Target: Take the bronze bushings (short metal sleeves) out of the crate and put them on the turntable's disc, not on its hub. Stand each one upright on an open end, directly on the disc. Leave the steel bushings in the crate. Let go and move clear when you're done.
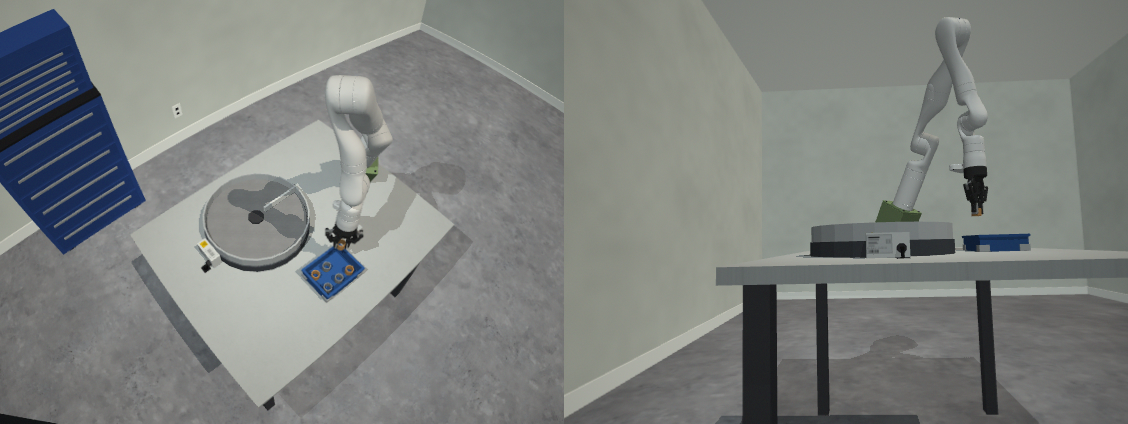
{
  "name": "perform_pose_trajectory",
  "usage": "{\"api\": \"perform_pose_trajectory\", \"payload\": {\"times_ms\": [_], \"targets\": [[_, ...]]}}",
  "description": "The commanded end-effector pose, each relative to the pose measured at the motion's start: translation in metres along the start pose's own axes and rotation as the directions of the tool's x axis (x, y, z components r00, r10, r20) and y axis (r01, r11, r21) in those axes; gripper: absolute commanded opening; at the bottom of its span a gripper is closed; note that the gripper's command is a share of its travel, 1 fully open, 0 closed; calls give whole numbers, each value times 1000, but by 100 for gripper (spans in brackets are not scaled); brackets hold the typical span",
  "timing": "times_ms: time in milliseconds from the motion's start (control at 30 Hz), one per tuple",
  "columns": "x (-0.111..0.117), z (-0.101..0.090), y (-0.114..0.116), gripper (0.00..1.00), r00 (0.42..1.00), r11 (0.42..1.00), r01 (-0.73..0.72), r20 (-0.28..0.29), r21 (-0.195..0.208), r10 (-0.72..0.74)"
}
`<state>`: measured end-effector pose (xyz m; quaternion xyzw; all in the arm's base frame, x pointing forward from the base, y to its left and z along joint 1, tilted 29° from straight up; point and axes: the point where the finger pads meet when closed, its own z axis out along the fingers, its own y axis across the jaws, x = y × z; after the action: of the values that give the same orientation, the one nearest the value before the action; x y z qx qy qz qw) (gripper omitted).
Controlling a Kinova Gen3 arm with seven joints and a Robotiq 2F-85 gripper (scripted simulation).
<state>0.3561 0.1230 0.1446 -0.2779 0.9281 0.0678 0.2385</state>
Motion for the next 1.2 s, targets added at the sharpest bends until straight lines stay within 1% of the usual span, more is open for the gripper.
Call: {"api": "perform_pose_trajectory", "payload": {"times_ms": [0,633,1000,1067,1167], "targets": [[1,0,-1,0,1000,1000,-1,0,1,1],[11,0,-14,0,1000,1000,-1,0,1,1],[24,0,-29,0,1000,1000,-1,0,1,1],[24,0,-29,0,1000,1000,-1,0,1,1],[30,0,-36,0,1000,1000,-1,0,1,1]]}}
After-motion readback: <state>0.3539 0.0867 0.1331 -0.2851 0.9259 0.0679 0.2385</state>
